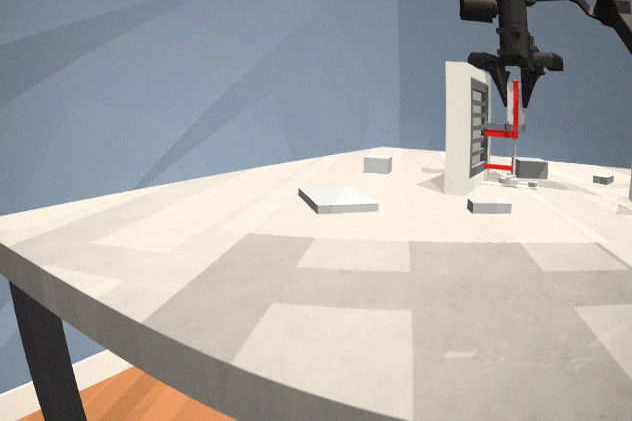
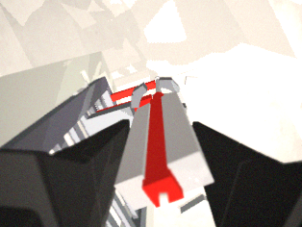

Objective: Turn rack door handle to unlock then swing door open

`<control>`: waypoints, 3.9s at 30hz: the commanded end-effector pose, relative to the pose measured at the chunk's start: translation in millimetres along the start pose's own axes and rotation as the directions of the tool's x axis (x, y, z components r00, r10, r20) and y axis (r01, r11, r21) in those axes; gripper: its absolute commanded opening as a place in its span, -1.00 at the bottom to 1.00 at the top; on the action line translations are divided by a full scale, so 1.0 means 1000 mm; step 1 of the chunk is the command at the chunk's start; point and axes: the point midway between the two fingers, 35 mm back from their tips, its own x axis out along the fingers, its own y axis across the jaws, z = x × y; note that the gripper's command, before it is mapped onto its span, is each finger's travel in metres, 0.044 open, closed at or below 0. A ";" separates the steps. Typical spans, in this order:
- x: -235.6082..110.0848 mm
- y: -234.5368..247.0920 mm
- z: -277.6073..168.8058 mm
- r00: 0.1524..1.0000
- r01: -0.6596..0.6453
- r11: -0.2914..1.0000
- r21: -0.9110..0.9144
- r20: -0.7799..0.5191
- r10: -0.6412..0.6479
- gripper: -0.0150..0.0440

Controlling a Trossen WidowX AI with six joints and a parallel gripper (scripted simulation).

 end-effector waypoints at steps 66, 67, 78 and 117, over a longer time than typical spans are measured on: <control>0.000 0.000 0.000 1.000 0.001 -0.999 -0.053 -0.001 0.001 0.48; 0.000 0.000 0.000 1.000 0.001 -1.000 -0.003 -0.001 0.001 0.48; 0.000 0.000 0.000 1.000 0.001 -0.874 0.487 -0.001 0.001 0.48; 0.000 -0.008 -0.001 1.000 0.001 -0.946 0.325 -0.001 0.001 -0.45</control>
